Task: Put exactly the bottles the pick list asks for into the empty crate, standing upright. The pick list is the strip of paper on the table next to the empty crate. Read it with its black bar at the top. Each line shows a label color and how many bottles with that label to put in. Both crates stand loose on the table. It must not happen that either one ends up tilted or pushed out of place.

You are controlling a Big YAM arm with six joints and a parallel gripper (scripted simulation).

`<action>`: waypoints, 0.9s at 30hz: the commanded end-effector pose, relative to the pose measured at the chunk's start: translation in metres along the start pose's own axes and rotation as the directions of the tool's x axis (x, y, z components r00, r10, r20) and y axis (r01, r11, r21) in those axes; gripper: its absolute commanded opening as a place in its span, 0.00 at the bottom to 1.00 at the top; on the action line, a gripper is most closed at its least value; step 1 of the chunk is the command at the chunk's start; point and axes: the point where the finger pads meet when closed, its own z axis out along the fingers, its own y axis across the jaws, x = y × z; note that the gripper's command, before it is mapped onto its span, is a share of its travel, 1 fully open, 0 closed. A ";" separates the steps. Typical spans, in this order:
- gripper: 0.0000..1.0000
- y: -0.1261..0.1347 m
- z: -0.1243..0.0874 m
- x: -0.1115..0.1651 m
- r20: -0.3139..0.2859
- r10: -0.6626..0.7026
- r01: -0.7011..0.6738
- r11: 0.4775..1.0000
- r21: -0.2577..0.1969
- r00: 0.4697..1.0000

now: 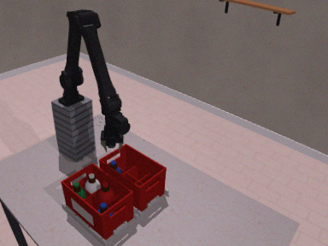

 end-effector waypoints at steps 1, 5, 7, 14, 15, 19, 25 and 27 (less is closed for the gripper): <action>0.61 0.006 -0.003 -0.009 0.016 0.005 -0.004 1.000 -0.013 1.000; 0.61 0.006 -0.003 -0.009 0.016 0.005 -0.004 1.000 -0.013 1.000; 0.61 0.006 -0.003 -0.009 0.016 0.005 -0.004 1.000 -0.013 1.000; 0.61 0.006 -0.003 -0.009 0.016 0.005 -0.004 1.000 -0.013 1.000; 0.61 0.006 -0.003 -0.009 0.016 0.005 -0.004 1.000 -0.013 1.000; 0.61 0.006 -0.003 -0.009 0.016 0.005 -0.004 1.000 -0.013 1.000; 0.61 0.006 -0.003 -0.009 0.016 0.005 -0.004 1.000 -0.013 1.000; 0.61 0.001 0.000 -0.025 0.007 0.005 -0.005 1.000 -0.005 1.000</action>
